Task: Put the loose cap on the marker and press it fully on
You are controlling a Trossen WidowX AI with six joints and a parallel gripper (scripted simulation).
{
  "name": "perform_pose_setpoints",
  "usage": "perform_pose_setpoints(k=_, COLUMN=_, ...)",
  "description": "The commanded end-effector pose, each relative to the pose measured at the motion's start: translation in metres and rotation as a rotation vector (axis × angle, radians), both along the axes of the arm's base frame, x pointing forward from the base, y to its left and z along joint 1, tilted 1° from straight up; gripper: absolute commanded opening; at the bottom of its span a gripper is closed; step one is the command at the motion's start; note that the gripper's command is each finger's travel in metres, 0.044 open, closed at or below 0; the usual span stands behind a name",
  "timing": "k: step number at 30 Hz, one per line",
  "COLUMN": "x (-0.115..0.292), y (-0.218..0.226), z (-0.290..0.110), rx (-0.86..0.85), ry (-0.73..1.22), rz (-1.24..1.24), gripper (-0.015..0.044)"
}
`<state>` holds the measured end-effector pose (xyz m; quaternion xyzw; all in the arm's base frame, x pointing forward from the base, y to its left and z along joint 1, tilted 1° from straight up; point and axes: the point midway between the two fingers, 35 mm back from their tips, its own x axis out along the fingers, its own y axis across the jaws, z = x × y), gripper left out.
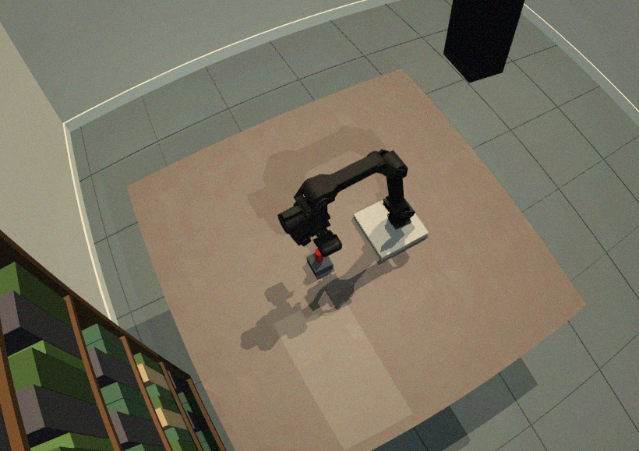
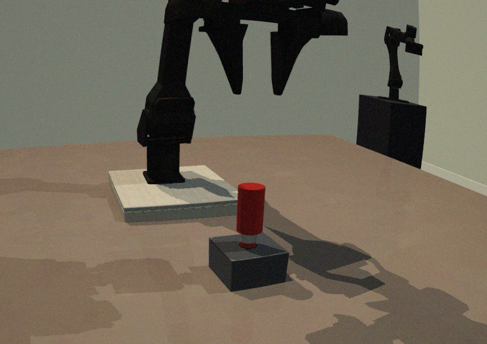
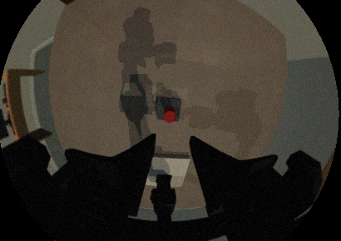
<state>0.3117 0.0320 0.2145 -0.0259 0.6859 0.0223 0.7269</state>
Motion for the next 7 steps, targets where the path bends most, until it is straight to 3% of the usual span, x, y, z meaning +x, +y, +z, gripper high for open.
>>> perform_pose_setpoints(k=1, x=-0.0002, y=0.0000, z=-0.0014, rx=-0.001, ry=0.009, rz=-0.003, gripper=0.0289)
perform_pose_setpoints(k=7, x=-0.0002, y=0.0000, z=-0.0014, rx=-0.001, ry=0.009, rz=-0.003, gripper=0.0440)
